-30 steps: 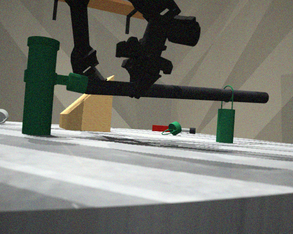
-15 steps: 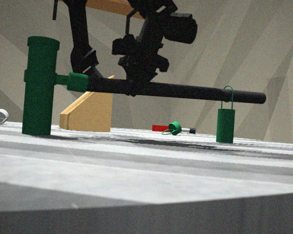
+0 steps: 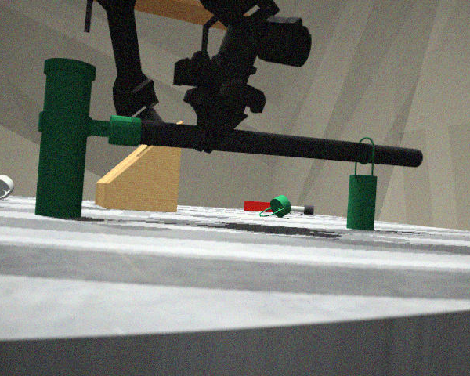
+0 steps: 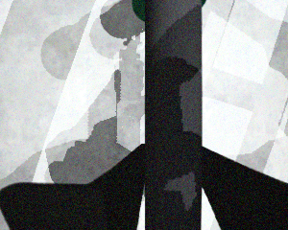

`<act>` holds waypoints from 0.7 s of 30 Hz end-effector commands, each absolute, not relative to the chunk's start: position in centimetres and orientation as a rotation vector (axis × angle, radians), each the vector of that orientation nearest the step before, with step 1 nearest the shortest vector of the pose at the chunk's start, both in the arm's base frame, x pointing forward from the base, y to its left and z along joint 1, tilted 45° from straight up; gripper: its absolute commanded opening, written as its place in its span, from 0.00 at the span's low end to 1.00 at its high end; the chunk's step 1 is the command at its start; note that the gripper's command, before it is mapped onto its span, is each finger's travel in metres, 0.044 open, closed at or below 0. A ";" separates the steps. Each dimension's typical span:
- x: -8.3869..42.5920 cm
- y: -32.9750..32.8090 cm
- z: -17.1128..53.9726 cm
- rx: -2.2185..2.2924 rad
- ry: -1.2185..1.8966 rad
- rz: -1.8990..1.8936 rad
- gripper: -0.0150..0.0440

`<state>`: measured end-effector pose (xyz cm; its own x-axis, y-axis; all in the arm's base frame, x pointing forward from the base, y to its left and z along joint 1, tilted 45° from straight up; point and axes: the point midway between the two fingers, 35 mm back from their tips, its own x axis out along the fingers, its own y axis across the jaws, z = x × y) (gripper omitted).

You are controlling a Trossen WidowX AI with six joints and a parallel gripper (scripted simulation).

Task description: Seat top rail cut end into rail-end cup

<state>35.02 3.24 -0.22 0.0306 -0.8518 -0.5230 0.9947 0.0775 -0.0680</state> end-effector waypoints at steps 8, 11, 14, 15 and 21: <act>35.3 2.7 1.1 0.365 0.480 -1.459 0.25; 35.3 2.5 1.2 0.365 0.480 -1.459 0.25; 35.3 2.3 1.3 0.365 0.480 -1.459 0.25; 35.3 2.3 1.3 0.365 0.480 -1.459 0.25; 35.1 2.4 0.6 0.359 0.494 -1.470 0.25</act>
